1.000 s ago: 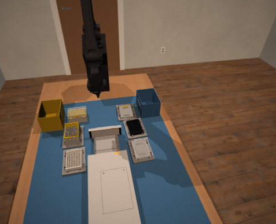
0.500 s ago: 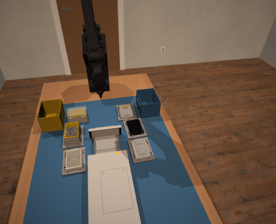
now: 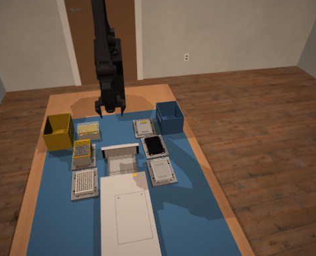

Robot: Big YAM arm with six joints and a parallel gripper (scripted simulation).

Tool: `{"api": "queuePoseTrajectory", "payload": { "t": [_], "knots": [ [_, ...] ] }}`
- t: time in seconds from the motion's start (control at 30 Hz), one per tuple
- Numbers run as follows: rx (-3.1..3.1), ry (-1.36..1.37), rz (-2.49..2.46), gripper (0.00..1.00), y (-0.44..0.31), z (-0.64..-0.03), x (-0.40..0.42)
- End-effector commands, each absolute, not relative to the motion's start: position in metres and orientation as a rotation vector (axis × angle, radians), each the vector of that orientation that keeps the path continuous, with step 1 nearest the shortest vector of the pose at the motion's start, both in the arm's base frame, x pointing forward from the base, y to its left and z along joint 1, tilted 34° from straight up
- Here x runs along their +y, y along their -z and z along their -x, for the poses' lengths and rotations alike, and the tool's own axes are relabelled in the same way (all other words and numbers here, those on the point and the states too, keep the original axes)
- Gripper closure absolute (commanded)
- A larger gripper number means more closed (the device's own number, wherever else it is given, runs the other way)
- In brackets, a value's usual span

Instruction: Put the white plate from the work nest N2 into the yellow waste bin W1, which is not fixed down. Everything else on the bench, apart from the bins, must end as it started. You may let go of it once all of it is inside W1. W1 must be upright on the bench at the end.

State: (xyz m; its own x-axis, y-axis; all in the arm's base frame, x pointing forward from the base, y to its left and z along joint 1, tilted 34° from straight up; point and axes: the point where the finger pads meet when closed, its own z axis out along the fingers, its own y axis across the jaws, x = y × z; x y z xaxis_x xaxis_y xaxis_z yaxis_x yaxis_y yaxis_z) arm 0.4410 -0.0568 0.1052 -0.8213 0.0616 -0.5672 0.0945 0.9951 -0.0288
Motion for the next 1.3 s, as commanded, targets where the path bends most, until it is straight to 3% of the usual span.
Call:
{"api": "queuePoseTrajectory", "payload": {
  "t": [0.0, 1.27],
  "knots": [
    [2.539, 0.089, -0.084, 0.0, -0.11, -0.457, -0.07],
    [2.537, 0.091, -0.086, 0.0, -0.129, -0.556, -0.163]
  ]
}}
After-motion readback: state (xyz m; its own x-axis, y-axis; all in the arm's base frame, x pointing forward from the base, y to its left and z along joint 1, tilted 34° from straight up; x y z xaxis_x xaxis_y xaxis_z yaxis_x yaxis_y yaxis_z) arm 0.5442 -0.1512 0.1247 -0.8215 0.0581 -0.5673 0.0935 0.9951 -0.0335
